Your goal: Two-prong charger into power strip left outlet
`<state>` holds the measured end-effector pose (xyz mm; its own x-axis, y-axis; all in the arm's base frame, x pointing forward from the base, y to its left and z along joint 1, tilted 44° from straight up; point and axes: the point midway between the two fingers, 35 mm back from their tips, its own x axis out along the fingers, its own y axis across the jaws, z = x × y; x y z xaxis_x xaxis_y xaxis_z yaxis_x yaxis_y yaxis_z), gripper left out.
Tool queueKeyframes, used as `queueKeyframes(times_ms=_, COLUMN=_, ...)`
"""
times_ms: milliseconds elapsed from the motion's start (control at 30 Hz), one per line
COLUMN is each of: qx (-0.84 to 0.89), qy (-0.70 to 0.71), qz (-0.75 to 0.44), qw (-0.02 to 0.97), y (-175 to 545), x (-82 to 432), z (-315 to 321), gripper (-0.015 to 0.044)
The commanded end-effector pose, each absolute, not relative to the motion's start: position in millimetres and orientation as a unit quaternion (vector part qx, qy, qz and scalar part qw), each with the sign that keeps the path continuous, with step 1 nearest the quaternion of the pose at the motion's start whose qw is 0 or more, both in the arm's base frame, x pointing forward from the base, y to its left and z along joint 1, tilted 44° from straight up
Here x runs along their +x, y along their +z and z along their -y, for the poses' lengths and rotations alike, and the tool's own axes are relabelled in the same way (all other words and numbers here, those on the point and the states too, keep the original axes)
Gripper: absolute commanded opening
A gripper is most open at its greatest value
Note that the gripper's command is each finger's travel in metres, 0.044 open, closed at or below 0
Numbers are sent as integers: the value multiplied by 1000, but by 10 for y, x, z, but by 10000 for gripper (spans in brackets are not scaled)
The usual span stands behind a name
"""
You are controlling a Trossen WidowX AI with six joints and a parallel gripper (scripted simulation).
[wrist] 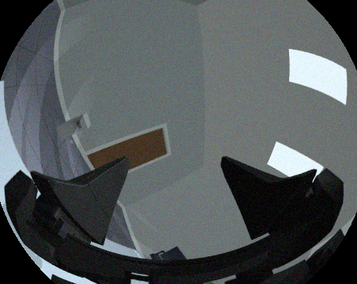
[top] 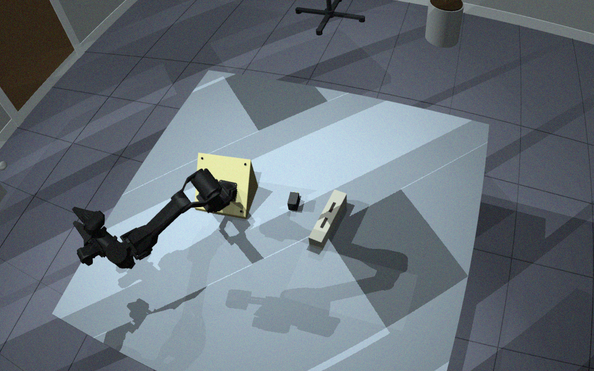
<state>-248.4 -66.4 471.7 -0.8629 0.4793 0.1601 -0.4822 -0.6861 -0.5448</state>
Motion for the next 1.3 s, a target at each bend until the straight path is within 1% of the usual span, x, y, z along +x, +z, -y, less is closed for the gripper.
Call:
queueKeyframes(times_ms=0, qx=11, qy=923, qz=305, qw=235, y=4695, x=-2486, z=816, gripper=440)
queueKeyframes(times_ms=633, qx=56, qy=934, qz=341, qw=88, y=4554, x=-2307, z=1631, gripper=440)
queueKeyframes(times_ms=1267, qx=103, qy=921, qz=369, qw=-62, y=4370, x=-1871, z=2387, gripper=440)
